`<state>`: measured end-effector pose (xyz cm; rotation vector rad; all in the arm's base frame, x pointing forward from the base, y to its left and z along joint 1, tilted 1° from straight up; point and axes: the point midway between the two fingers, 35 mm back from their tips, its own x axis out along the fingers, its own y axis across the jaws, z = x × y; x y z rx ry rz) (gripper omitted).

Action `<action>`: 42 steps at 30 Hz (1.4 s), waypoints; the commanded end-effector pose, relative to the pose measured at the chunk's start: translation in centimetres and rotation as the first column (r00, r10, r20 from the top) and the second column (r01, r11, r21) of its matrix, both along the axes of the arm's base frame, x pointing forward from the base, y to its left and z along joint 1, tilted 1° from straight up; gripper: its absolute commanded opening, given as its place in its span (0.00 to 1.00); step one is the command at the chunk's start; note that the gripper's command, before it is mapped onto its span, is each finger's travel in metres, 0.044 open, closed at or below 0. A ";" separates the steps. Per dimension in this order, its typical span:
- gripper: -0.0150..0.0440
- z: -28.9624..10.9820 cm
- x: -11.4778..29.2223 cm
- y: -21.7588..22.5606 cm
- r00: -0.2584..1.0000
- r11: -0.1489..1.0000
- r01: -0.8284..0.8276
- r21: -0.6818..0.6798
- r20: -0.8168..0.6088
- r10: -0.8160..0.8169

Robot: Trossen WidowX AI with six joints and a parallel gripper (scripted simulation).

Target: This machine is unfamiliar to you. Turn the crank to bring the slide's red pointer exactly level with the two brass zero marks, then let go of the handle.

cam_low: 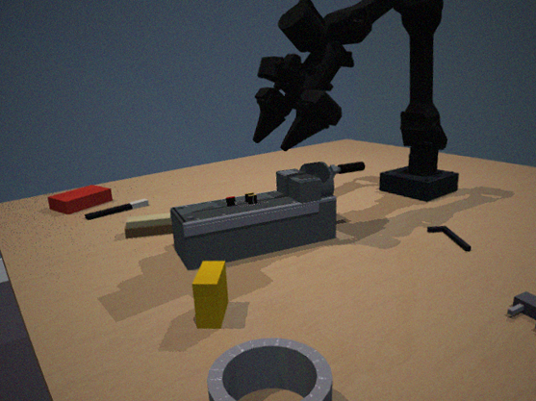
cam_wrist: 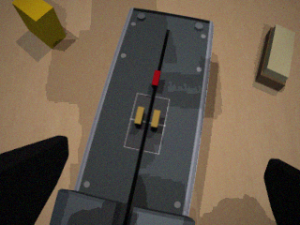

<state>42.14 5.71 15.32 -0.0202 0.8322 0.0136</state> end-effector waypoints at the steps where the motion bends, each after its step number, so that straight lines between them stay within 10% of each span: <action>1: 1.00 -1.7 0.0 0.0 1.000 1.000 -0.008 0.000 -0.009 0.008; 30: 1.00 3.4 -0.2 0.0 1.000 1.000 0.000 -0.001 -0.007 0.000; 42: 1.00 3.4 -7.6 3.7 0.998 0.998 0.056 0.006 0.020 -0.056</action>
